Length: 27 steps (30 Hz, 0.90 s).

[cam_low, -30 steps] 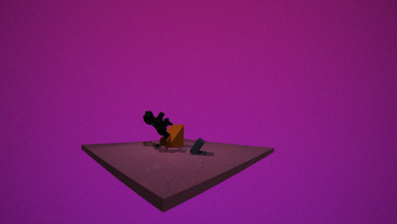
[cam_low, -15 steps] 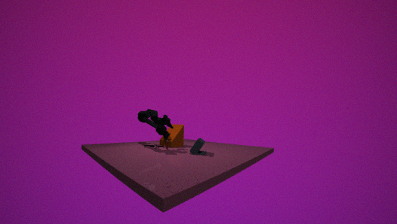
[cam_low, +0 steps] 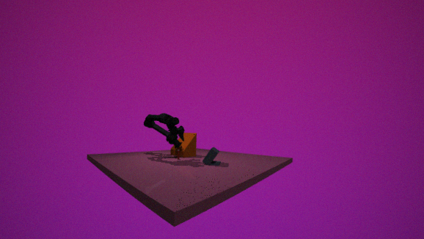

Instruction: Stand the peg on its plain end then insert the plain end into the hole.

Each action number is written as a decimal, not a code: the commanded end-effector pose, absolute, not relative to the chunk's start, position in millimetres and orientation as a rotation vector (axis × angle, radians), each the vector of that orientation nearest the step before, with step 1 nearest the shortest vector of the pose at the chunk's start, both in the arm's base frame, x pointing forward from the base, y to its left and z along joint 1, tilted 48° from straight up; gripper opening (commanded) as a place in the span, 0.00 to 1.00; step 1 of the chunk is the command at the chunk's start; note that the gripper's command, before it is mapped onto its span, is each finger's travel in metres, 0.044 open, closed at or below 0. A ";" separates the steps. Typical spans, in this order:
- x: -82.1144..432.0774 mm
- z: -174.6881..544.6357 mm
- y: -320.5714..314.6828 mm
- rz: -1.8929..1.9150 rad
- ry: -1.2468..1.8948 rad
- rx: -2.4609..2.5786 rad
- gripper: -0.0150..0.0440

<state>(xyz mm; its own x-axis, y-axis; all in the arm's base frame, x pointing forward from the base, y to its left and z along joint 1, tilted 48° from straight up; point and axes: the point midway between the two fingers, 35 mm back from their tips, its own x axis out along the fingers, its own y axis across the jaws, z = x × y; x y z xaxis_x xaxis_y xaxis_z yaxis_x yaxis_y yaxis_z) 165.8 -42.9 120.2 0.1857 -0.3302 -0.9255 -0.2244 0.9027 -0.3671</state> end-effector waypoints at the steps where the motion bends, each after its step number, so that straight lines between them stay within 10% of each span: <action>1: 167.8 120.9 -48.6 -0.178 1.503 -0.544 1.00; 27: 192.1 128.6 -57.4 -0.450 1.632 -0.862 1.00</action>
<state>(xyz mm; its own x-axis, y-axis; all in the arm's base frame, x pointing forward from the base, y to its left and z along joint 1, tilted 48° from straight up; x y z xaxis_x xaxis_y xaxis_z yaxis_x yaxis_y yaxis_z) 191.7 -54.1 131.0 -0.0514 -0.7358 -0.6753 -0.2897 0.6581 -0.6950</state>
